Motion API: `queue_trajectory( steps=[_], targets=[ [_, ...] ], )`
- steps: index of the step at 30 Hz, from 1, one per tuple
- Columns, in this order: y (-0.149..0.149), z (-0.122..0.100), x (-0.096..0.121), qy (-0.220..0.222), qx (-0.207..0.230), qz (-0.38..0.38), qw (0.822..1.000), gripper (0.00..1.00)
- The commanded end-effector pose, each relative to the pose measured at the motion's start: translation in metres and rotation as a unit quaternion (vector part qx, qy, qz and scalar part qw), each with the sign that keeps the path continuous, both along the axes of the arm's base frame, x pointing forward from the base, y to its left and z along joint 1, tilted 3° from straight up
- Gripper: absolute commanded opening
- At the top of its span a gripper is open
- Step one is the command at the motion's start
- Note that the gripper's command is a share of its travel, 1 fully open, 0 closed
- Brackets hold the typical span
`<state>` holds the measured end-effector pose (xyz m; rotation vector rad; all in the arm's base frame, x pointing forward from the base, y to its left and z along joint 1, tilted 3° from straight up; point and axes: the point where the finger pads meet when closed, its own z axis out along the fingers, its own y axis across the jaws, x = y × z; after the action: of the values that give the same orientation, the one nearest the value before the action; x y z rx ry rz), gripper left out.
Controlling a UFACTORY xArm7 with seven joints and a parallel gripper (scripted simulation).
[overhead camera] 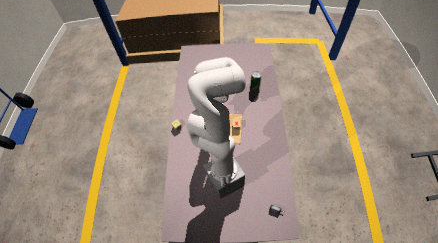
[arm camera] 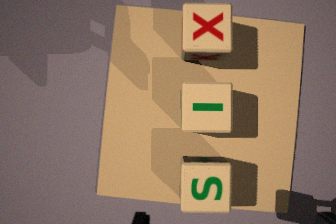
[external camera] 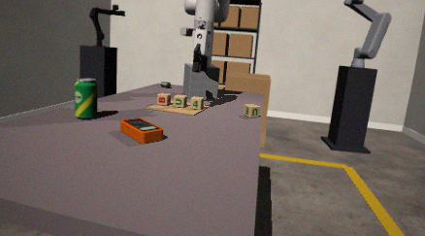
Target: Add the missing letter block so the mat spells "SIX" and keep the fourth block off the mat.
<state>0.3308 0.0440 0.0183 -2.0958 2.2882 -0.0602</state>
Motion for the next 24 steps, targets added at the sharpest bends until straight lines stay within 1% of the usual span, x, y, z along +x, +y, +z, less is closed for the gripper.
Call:
queue_trajectory(
  steps=[1,3,8,12,24],
  targets=[
    [-0.001,0.016,0.000,0.002,0.013,0.002,1.000,1.00],
    [-0.001,0.016,0.000,0.002,0.013,0.002,1.000,1.00],
    [-0.002,0.030,0.000,0.002,0.013,0.002,1.000,1.00],
    [-0.002,0.036,-0.001,0.002,0.013,0.002,1.000,1.00],
    [-0.002,0.038,-0.001,0.002,0.013,0.002,1.000,1.00]
  ],
)
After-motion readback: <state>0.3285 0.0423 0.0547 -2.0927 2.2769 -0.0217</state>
